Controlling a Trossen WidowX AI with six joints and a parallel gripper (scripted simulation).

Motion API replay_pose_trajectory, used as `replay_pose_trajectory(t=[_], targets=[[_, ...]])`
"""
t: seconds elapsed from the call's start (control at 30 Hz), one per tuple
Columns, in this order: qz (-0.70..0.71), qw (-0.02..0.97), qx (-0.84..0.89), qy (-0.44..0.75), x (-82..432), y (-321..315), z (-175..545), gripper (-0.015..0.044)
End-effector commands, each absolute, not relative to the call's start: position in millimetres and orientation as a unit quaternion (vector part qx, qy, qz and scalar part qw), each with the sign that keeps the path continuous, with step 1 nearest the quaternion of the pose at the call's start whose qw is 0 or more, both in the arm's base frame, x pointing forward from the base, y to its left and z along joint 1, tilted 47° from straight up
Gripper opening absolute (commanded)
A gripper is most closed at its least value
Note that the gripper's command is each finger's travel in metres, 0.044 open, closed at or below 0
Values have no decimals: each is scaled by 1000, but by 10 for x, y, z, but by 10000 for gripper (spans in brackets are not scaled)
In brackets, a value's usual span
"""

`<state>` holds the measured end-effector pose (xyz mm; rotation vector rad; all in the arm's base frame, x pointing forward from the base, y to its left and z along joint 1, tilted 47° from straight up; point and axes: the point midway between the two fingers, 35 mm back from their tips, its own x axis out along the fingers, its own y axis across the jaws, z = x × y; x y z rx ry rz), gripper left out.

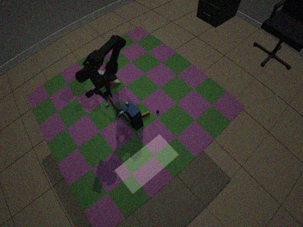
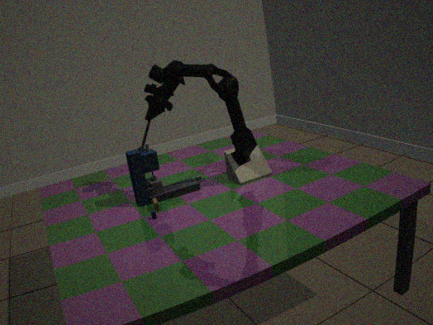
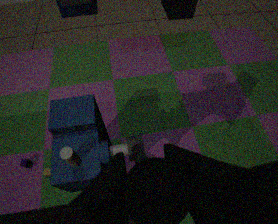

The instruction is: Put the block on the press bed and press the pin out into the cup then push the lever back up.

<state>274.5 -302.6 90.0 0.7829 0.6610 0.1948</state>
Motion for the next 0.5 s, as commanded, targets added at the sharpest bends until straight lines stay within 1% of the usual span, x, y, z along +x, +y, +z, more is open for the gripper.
replay_pose_trajectory(t=[0.0,0.47], targets=[[91,864,377,322,2698,-3000,873,0],[91,864,377,322,2643,-2969,847,0]])
